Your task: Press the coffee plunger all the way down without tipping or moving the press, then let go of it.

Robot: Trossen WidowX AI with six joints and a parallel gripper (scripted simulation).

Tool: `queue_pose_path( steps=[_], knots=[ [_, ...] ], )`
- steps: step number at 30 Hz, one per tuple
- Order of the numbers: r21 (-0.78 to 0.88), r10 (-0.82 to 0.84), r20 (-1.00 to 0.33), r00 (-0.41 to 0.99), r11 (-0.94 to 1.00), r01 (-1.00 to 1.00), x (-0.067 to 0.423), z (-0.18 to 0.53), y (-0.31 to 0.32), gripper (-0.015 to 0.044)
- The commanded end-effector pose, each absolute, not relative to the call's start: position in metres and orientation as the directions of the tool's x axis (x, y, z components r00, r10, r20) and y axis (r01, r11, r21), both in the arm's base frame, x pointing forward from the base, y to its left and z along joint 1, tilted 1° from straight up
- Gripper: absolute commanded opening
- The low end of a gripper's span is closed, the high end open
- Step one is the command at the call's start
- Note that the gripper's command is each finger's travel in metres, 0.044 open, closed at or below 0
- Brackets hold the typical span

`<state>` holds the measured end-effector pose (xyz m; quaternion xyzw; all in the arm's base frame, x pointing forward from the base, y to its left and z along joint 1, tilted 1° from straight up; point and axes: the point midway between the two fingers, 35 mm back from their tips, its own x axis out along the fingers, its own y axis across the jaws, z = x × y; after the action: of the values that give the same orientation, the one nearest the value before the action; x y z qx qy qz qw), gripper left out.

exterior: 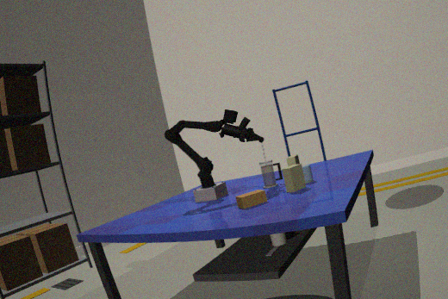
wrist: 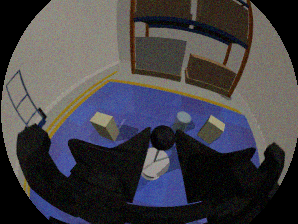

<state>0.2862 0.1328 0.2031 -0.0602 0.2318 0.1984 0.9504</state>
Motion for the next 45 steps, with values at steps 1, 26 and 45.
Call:
queue_pose_path(
  steps=[1,26,45],
  knots=[
    [-0.023,0.345,-0.493,0.799,0.912,-0.408,0.286,0.185,0.133,0.0117],
    [-0.023,0.345,-0.493,0.799,0.912,-0.409,0.293,0.144,0.135,0.0117],
    [-0.023,0.345,-0.492,0.799,0.912,-0.409,0.302,0.115,0.137,0.0117]
  ],
)
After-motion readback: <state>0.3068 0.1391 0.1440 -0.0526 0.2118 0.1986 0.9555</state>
